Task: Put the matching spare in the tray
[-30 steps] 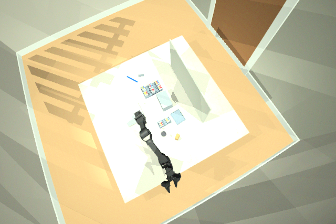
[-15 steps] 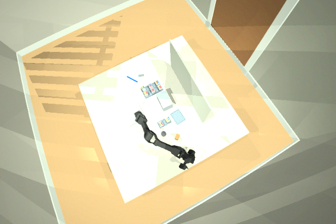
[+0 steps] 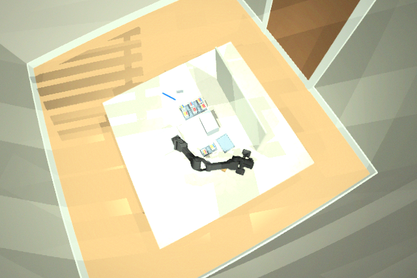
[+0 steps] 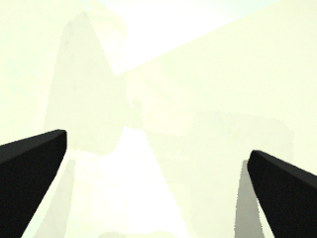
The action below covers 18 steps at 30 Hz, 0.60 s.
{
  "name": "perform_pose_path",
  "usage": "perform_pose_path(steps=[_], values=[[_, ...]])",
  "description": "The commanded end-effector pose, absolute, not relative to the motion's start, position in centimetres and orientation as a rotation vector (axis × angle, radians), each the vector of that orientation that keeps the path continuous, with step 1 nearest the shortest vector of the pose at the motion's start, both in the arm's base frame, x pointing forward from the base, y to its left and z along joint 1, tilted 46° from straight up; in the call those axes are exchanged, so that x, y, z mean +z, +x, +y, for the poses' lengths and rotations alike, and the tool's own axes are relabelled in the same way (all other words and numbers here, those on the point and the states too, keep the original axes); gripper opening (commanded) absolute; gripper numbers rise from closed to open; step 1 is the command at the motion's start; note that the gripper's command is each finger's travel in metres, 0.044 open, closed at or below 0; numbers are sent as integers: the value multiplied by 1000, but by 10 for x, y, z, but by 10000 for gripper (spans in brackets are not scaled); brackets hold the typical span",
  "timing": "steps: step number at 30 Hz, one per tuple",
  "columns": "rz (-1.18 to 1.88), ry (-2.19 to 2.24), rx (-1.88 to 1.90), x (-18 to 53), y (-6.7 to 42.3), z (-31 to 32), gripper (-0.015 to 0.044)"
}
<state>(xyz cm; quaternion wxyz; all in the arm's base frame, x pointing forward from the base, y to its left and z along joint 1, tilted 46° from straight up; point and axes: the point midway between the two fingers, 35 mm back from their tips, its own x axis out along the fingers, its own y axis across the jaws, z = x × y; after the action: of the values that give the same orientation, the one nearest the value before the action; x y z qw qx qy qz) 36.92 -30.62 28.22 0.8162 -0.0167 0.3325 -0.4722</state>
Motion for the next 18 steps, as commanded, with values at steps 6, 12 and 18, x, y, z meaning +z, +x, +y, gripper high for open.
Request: perform_pose_path(steps=[6,12,18], values=[[965,33,-837,187,414,-184,440],[1145,-15,-766,136,414,-97,440],[1280,-145,-615,102,413,-42,440]])
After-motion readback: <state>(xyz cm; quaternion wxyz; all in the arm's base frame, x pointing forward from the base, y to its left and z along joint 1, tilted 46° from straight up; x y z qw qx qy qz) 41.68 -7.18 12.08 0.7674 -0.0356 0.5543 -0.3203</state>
